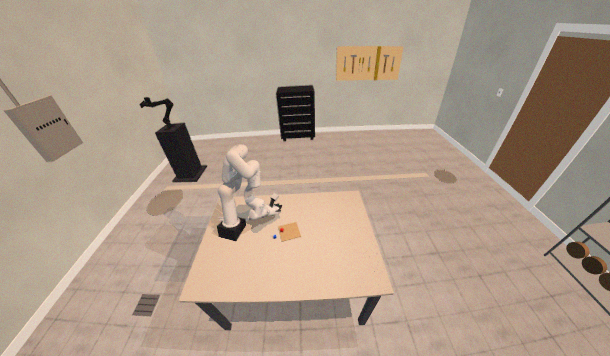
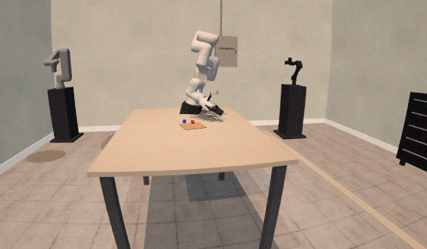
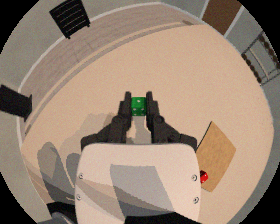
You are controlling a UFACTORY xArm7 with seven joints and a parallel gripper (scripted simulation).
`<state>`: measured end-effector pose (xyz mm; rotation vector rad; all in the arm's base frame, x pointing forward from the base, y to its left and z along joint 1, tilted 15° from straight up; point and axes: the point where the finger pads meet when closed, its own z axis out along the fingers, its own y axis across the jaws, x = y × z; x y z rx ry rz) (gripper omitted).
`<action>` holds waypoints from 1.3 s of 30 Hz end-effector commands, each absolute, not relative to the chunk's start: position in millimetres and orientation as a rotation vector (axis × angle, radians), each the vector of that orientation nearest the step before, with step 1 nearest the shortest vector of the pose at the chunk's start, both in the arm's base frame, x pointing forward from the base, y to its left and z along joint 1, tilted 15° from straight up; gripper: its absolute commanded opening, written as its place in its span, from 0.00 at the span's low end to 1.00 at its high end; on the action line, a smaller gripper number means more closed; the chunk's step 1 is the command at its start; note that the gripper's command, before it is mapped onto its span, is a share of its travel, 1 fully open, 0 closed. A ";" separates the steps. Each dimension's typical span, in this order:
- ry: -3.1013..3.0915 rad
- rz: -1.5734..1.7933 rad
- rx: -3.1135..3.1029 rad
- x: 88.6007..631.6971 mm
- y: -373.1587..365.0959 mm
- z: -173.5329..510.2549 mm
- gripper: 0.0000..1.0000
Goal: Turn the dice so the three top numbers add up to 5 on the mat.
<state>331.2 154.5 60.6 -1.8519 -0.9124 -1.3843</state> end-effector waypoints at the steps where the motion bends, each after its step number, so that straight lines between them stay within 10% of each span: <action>1: -0.912 -1.390 -1.848 334.2 158.6 44.5 0.15; 39: -0.912 -1.390 -1.848 335.4 162.8 28.2 0.15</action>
